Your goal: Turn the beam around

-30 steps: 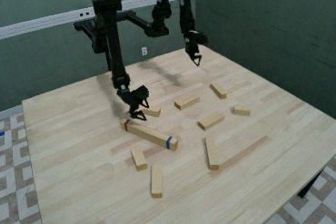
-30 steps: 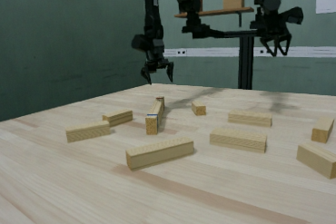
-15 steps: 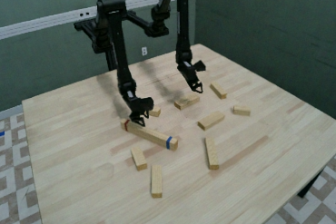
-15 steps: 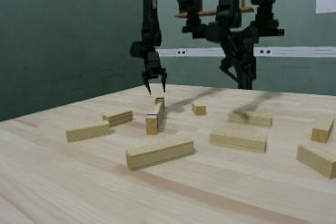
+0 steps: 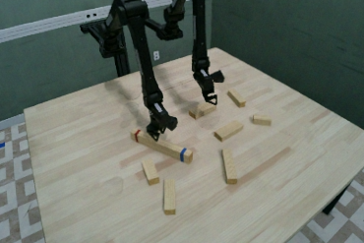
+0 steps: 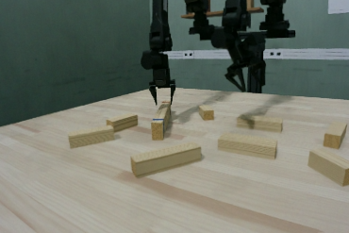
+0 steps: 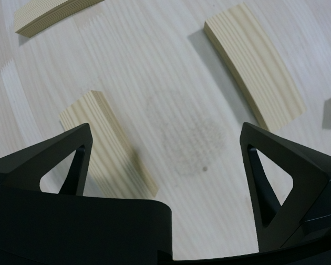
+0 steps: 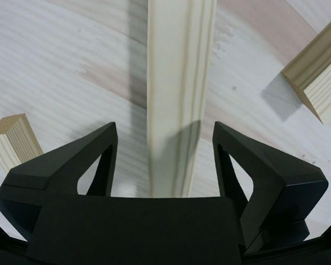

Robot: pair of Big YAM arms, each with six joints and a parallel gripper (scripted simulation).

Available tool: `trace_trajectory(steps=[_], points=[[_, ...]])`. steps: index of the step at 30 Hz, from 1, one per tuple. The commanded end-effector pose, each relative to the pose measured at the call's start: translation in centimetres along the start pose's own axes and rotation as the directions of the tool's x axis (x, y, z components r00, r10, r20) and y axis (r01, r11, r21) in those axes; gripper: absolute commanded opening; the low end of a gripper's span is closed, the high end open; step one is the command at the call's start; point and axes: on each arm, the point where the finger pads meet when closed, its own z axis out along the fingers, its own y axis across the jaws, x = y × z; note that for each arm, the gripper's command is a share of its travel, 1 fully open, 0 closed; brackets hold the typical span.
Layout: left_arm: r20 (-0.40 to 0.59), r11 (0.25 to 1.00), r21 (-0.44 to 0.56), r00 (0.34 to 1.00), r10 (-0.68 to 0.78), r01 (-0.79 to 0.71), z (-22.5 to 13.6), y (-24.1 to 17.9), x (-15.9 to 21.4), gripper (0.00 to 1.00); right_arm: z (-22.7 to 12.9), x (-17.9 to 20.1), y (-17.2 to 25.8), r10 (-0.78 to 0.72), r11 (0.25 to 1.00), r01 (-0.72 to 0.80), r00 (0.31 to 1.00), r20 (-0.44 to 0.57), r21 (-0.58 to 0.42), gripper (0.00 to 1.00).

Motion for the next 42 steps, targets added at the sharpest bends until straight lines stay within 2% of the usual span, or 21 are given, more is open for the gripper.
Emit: trace_trajectory(steps=[1,4,9,16,18,19,22,25,32,33,35,38,42], points=[[-0.003,0.990,0.037,0.990,0.138,-0.137,-0.9,-1.9,-2.0,1.00,0.6,-0.2,0.1,0.042,0.999,-0.042,0.999,-0.020,-0.002,0.63],[-0.074,0.948,0.094,0.947,0.311,-0.304,-1.2,-2.5,-1.2,1.00,0.7,-0.2,-0.2,0.049,0.999,-0.049,0.998,-0.036,0.014,0.63],[-0.152,0.824,0.236,0.818,0.554,-0.515,-2.1,-3.0,0.2,1.00,0.9,-0.2,-0.4,0.033,0.999,-0.032,0.998,-0.044,0.023,0.63],[-0.128,0.579,0.446,0.591,0.796,-0.683,-3.6,-3.9,1.6,1.00,3.9,-0.1,-1.0,0.044,0.999,-0.043,0.999,-0.029,0.032,0.63],[-0.128,0.579,0.446,0.591,0.796,-0.683,-3.6,-3.9,1.6,1.00,3.9,-0.1,-1.0,0.044,0.999,-0.043,0.999,-0.029,0.032,0.63],[-0.116,0.531,0.469,0.546,0.829,-0.706,-3.5,-3.8,2.0,1.00,4.2,0.0,-1.0,0.044,0.999,-0.043,0.999,-0.029,0.032,0.63],[-0.050,0.394,0.555,0.443,0.895,-0.733,-4.7,-4.4,2.3,1.00,5.4,0.0,-1.3,0.046,0.998,-0.045,0.999,-0.029,0.031,0.63],[0.047,0.223,0.642,0.328,0.944,-0.734,-6.0,-4.9,2.8,1.00,6.0,-0.3,-1.5,0.046,0.999,-0.044,0.998,-0.041,0.026,0.59],[0.309,-0.138,0.719,0.135,0.941,-0.681,-8.6,-5.7,3.4,1.00,5.3,-1.0,-1.3,0.038,0.999,-0.037,0.999,-0.017,0.035,0.45],[0.350,-0.189,0.720,0.113,0.930,-0.668,-9.0,-5.7,3.5,1.00,5.3,-1.0,-1.3,0.038,0.999,-0.037,0.999,-0.016,0.036,0.42],[0.350,-0.189,0.720,0.113,0.930,-0.668,-9.0,-5.7,3.5,1.00,5.3,-1.0,-1.3,0.038,0.999,-0.037,0.999,-0.016,0.036,0.42],[0.480,-0.346,0.697,0.050,0.876,-0.628,-10.2,-5.9,3.7,1.00,5.3,-0.9,-1.3,0.038,0.999,-0.037,0.999,-0.018,0.033,0.36],[0.633,-0.508,0.640,0.021,0.774,-0.577,-12.3,-6.6,3.2,1.00,4.3,-1.7,-1.6,0.037,0.999,-0.037,0.999,-0.004,0.040,0.33]])
